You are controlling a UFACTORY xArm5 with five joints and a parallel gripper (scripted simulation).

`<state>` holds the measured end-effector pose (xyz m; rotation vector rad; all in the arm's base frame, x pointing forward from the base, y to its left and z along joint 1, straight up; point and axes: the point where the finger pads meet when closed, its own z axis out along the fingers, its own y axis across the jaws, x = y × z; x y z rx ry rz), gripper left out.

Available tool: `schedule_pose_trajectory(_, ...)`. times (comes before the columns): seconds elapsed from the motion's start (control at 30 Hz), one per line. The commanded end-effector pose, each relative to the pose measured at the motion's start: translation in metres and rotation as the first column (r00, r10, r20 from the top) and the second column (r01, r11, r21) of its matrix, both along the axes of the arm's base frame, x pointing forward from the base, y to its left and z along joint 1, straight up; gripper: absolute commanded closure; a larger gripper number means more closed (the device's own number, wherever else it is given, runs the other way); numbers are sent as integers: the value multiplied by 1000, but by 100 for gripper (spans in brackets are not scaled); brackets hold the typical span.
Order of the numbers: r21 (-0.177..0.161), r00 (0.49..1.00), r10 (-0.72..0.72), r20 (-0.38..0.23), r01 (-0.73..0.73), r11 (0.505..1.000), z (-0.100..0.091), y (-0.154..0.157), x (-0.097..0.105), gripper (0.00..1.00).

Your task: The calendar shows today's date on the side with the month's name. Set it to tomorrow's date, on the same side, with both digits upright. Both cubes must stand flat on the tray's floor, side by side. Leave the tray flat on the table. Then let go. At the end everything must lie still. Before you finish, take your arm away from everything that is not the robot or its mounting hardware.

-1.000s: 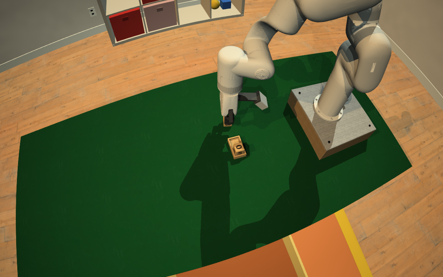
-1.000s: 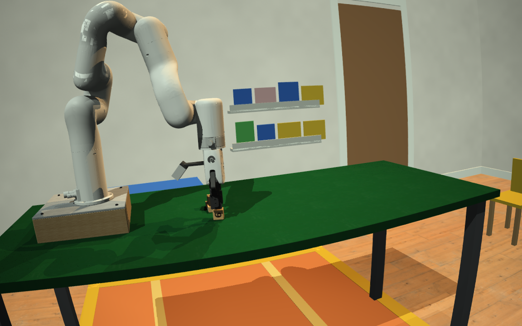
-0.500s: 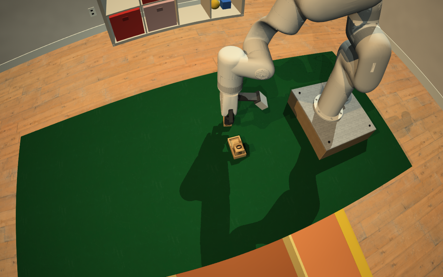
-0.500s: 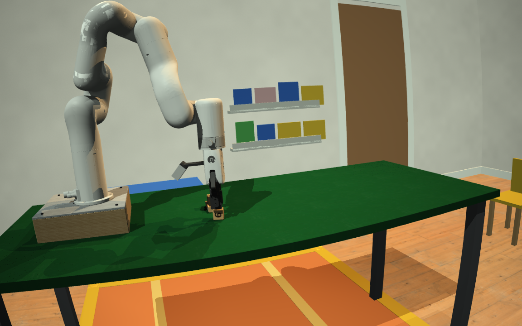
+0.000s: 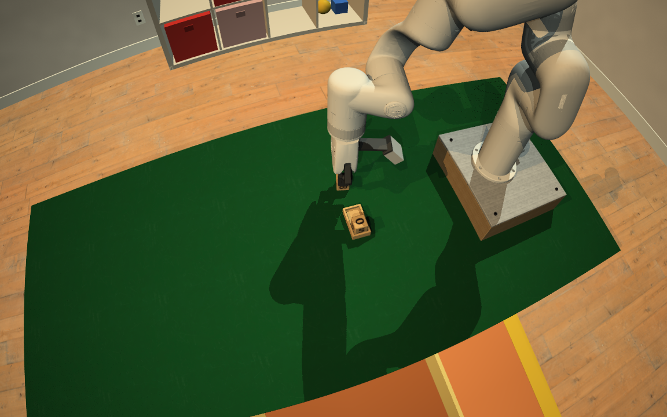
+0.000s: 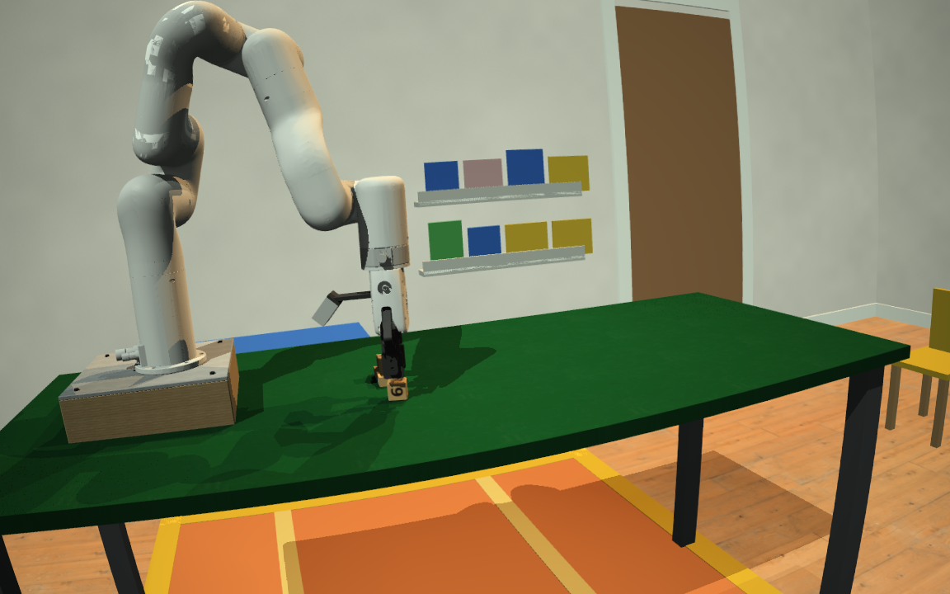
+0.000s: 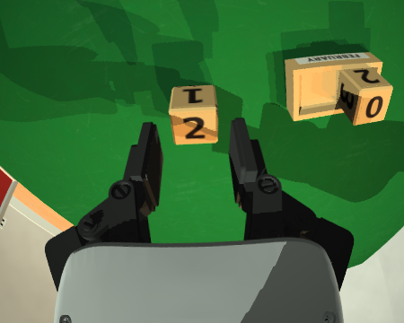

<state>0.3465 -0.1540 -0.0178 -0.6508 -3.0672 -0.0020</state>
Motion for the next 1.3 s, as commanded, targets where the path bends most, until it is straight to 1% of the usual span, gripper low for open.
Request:
schedule_pose_trajectory(0.0,-1,1000,0,3,0,1000,10,0,1,53)
schedule_pose_trajectory(0.23,-1,1000,0,3,0,1000,35,0,1,53)
schedule_pose_trajectory(0.33,-1,1000,0,3,0,1000,43,0,1,53)
schedule_pose_trajectory(0.43,-1,1000,0,3,0,1000,46,0,1,53)
schedule_pose_trajectory(0.63,-4,1000,0,9,0,1000,46,0,1,53)
schedule_pose_trajectory(0.7,-17,999,0,38,0,1000,45,0,1,53)
schedule_pose_trajectory(0.83,-55,992,4,124,3,998,46,0,-1,53)
schedule_pose_trajectory(0.9,-63,990,5,141,4,998,47,0,-2,53)
schedule_pose_trajectory(1.07,-65,989,5,146,5,998,46,0,-2,53)
schedule_pose_trajectory(1.1,-69,988,6,156,5,998,46,0,-2,53)
schedule_pose_trajectory(1.27,-111,968,14,249,14,994,46,1,-4,53)
